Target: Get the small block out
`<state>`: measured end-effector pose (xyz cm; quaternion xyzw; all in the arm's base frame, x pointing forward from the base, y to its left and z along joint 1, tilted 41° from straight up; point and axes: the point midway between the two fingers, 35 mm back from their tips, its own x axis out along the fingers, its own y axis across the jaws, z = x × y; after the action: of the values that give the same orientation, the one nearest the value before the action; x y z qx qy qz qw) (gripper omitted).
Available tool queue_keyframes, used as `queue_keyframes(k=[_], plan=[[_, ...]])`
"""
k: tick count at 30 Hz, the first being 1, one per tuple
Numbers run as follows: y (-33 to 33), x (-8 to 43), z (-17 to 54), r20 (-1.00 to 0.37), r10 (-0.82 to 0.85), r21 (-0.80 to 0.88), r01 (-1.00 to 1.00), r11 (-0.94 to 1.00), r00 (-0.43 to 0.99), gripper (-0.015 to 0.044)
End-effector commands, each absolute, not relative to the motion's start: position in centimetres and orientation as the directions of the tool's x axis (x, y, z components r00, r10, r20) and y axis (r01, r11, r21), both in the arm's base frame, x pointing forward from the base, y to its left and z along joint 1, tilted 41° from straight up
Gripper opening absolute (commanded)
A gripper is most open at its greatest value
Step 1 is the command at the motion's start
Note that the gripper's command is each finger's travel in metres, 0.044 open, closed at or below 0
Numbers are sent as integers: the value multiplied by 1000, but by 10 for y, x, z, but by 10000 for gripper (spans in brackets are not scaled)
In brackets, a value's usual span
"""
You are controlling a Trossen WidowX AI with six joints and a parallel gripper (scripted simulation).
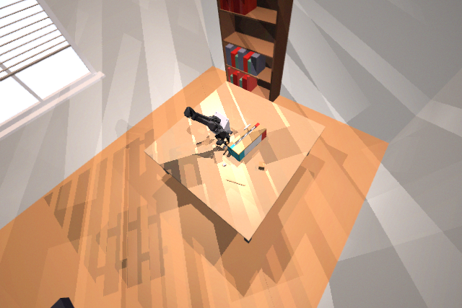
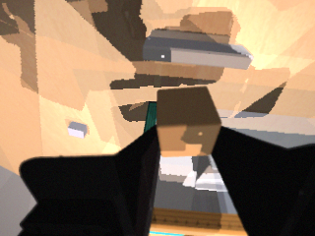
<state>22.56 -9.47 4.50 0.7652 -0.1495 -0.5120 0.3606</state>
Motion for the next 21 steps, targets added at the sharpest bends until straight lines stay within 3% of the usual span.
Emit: queue_keyframes(k=[1, 11, 21], plan=[[-93, 228, 49, -672, -601, 733, 271, -624, 432, 0], [-90, 228, 52, -673, -607, 718, 571, -398, 423, 0], [-88, 228, 54, -673, -610, 659, 714, -238, 418, 0]])
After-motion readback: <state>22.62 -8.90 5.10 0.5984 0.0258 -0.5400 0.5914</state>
